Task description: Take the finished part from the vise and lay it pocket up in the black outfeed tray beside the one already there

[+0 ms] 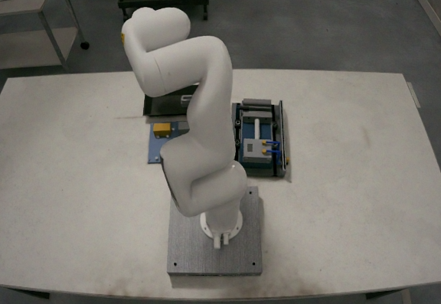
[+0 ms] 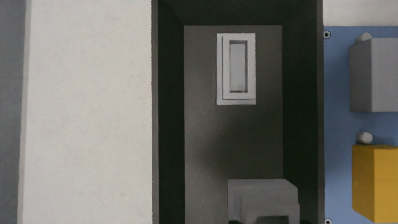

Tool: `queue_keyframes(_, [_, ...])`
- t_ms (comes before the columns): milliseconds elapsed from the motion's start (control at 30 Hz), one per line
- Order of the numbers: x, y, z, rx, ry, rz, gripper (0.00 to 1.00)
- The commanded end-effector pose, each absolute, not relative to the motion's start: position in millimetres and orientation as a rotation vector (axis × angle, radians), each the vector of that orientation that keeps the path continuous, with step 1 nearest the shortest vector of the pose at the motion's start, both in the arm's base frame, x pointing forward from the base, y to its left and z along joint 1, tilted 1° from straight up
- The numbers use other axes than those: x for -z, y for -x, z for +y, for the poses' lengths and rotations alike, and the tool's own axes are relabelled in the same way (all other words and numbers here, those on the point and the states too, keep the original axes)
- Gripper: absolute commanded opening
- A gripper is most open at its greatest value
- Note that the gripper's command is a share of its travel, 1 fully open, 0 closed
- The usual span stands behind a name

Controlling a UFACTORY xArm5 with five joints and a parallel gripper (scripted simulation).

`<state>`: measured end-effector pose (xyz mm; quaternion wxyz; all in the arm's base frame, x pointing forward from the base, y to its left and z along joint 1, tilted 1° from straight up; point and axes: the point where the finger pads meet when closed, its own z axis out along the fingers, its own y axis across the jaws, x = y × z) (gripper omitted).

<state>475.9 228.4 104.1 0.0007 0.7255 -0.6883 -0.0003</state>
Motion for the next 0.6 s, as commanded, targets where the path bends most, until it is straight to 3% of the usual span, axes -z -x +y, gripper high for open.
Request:
queue_keyframes(0, [-101, -477, 229, -0.002, -2.282, -2.165, 0.00])
queue_keyframes(567, [-74, -478, 229, -0.002, -2.282, -2.165, 0.00])
